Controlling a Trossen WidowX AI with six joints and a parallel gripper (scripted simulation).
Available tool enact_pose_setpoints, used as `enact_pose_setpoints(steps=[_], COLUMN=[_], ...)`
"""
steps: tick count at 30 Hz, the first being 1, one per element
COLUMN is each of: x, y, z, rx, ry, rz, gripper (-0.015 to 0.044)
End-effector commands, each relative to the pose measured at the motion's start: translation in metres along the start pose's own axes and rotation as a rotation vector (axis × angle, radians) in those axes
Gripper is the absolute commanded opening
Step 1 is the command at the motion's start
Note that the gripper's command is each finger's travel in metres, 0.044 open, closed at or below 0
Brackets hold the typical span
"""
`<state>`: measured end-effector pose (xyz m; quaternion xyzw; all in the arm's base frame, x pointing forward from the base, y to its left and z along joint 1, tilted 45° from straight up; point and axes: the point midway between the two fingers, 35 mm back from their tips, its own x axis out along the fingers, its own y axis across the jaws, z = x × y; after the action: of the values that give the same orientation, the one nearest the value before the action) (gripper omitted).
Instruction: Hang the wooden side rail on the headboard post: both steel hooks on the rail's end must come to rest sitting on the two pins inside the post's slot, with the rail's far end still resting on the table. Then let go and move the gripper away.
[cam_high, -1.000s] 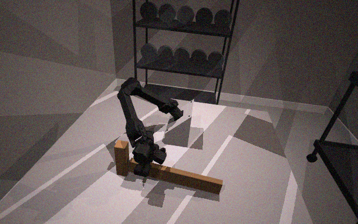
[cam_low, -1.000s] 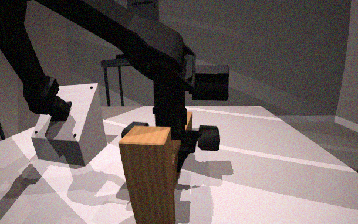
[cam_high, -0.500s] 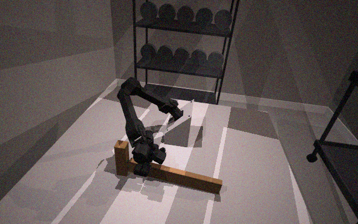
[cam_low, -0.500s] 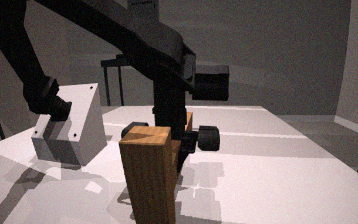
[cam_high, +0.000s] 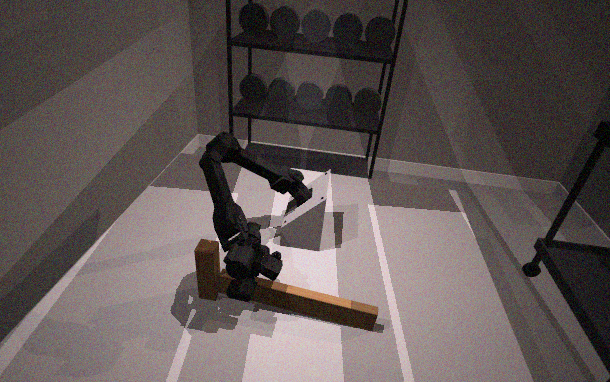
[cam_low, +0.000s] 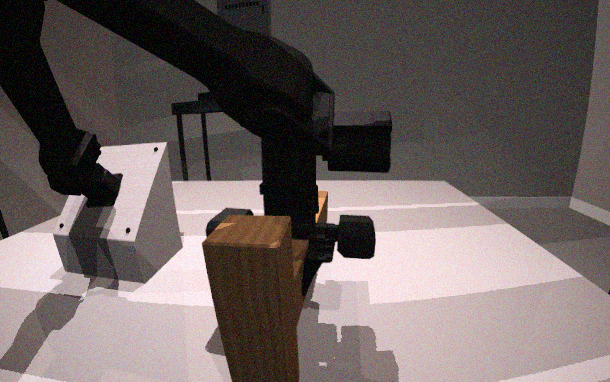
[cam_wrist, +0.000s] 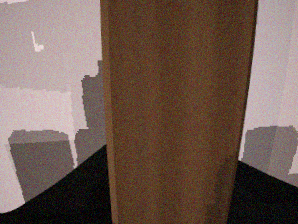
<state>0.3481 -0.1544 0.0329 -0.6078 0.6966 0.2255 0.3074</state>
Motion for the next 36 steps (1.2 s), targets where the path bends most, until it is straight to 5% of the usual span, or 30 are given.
enact_pose_setpoints(steps=[1, 36], x=[-0.0071, -0.0052], y=[-0.0054, -0.0020], z=[-0.0024, -0.0066], rx=[0.004, 0.003], ry=[-0.001, -0.001], rz=[-0.022, -0.021], gripper=[0.0000, 0.0000])
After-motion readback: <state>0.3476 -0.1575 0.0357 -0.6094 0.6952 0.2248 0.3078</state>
